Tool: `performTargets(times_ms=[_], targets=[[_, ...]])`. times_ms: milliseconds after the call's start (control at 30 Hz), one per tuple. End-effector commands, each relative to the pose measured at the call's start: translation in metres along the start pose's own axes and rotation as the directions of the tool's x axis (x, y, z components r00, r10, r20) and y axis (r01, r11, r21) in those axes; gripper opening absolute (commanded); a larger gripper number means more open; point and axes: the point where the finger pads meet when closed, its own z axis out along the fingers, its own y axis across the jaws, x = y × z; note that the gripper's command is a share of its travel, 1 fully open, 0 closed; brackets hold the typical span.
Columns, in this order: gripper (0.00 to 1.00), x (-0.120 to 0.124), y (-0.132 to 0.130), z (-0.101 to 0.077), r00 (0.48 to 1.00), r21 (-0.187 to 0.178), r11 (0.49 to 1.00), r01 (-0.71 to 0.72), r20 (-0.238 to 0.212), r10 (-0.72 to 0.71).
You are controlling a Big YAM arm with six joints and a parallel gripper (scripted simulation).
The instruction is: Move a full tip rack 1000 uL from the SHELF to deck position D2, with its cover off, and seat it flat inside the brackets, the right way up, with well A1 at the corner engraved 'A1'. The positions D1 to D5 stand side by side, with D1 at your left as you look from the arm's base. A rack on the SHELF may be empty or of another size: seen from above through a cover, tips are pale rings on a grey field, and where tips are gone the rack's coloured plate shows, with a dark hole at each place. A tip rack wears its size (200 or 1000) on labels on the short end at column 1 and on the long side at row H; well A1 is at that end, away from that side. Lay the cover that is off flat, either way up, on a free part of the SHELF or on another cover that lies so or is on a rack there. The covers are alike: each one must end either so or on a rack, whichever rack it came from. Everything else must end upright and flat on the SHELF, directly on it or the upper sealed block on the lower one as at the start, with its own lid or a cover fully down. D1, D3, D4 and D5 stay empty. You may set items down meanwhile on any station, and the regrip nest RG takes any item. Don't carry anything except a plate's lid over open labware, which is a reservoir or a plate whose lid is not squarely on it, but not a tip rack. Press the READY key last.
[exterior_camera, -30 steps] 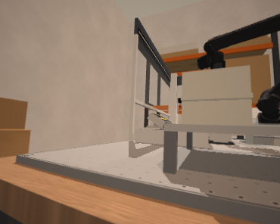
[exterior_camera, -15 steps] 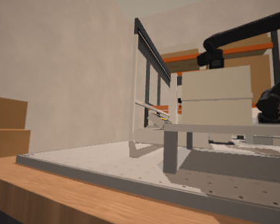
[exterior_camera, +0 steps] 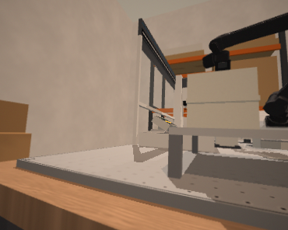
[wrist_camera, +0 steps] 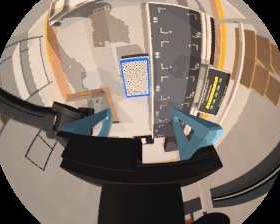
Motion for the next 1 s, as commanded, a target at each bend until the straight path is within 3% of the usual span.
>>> performTargets(times_ms=[0, 600, 967], targets=[[1.0, -0.0029, -0.0017, -0.0047, 1.0, 0.001, 1.0, 0.01, -0.001, -0.01], [1.0, 0.0005, -0.0015, -0.008, 1.0, 0.012, 1.0, -0.002, -0.005, 0.002], [1.0, 0.0005, -0.0016, -0.0085, 0.974, 0.015, 0.974, -0.225, -0.002, 0.225]])
